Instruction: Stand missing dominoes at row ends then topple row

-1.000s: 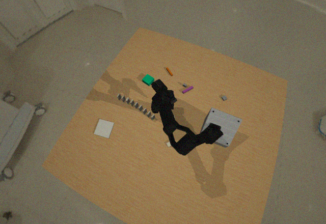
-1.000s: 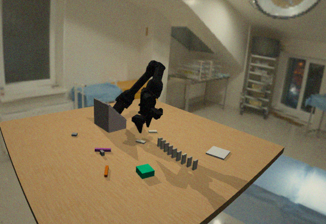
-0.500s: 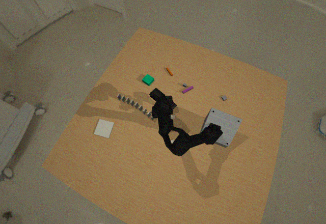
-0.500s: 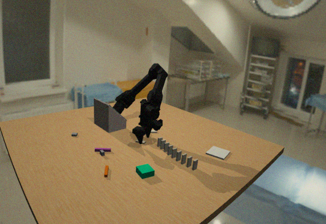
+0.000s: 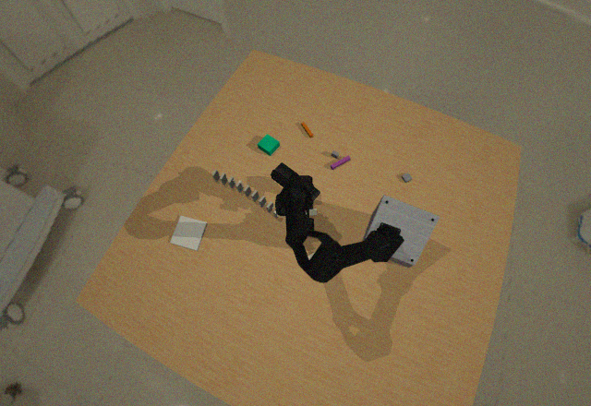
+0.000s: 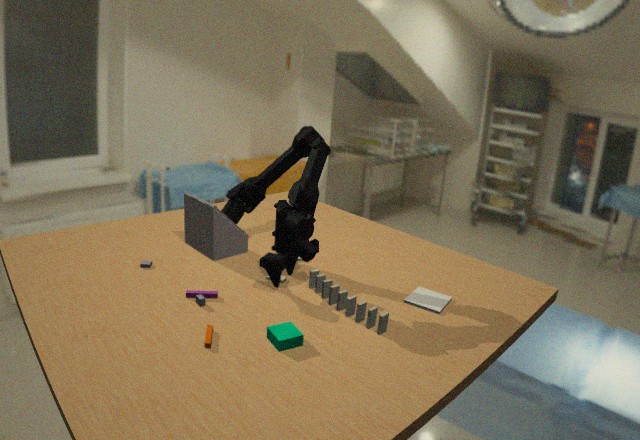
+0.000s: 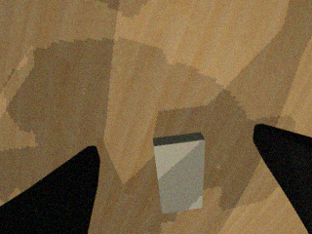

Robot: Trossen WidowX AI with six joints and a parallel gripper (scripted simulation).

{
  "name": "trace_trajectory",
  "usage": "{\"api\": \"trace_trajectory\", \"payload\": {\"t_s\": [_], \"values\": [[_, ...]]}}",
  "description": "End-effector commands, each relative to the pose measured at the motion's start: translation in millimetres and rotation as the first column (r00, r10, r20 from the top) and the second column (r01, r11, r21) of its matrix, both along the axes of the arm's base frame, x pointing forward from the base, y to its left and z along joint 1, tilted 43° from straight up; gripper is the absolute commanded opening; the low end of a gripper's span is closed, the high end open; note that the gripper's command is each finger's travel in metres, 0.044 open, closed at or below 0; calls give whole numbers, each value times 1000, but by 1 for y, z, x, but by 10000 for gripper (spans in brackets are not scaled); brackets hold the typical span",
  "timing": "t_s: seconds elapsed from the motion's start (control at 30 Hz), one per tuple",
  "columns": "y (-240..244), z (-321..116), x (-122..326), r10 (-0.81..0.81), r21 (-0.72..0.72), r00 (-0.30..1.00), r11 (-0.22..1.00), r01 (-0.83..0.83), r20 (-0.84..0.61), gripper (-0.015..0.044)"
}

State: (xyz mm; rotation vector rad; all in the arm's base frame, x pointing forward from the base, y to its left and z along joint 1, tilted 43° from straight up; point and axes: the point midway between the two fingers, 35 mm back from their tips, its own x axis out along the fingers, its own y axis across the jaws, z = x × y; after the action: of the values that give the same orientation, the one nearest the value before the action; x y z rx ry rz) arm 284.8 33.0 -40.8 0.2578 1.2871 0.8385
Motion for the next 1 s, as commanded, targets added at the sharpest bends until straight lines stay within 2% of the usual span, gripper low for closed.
{"api": "trace_trajectory", "payload": {"t_s": [0.0,0.33,0.67,0.97], "values": [[1,-2,-2,-3,5,1000,1000,3,-9,361],[1,-2,-2,-3,5,1000,1000,3,-9,107],[0,-1,-2,-3,5,1000,1000,3,-9,107],[-75,69,-5,-3,0,1000,1000,3,-10,107]]}}
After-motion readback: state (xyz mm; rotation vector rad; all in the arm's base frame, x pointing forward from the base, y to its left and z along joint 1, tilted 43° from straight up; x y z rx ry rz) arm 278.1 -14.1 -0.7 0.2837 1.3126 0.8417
